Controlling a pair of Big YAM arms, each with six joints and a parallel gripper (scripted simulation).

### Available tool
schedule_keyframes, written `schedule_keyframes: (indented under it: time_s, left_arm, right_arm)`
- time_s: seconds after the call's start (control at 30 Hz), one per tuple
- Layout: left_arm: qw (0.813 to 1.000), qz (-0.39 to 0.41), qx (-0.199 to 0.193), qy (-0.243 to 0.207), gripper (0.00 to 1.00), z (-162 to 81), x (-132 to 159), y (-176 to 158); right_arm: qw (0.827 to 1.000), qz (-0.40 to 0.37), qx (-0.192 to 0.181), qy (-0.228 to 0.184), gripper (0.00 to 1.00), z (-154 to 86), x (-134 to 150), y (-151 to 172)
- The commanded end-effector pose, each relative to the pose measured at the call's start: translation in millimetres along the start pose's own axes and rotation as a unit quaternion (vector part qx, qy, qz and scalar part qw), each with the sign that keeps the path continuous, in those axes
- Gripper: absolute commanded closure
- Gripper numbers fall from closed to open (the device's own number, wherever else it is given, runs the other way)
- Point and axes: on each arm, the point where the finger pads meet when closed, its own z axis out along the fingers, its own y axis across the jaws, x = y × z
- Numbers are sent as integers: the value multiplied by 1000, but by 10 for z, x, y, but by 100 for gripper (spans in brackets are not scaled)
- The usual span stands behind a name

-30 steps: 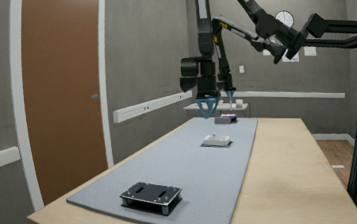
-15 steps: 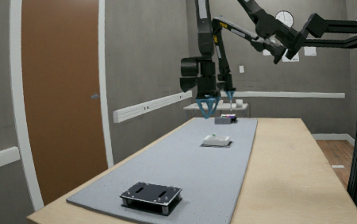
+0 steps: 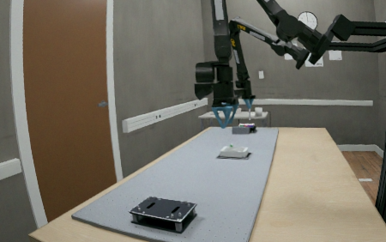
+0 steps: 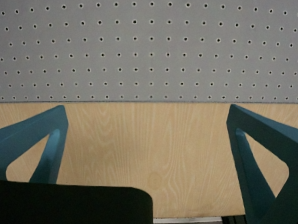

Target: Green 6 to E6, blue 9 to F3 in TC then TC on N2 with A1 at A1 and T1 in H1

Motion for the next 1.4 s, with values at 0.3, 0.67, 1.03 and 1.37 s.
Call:
schedule_keyframes:
  time_s: [0.3,0.67,1.03,1.37]
  left_arm:
    - [1000,2,0,-1,0,-5,-1,-2]
    - [1000,2,0,-1,0,-5,-1,-2]
    - [1000,2,0,-1,0,-5,-1,-2]
    - [1000,2,0,-1,0,-5,-1,-2]
  right_arm:
    - [1000,7,-17,-1,93,193,-40,52]
    - [1000,1,-5,-4,93,218,-57,-8]
    - [1000,6,-15,-2,91,247,-47,45]
    - [1000,3,-9,-3,90,269,-55,15]
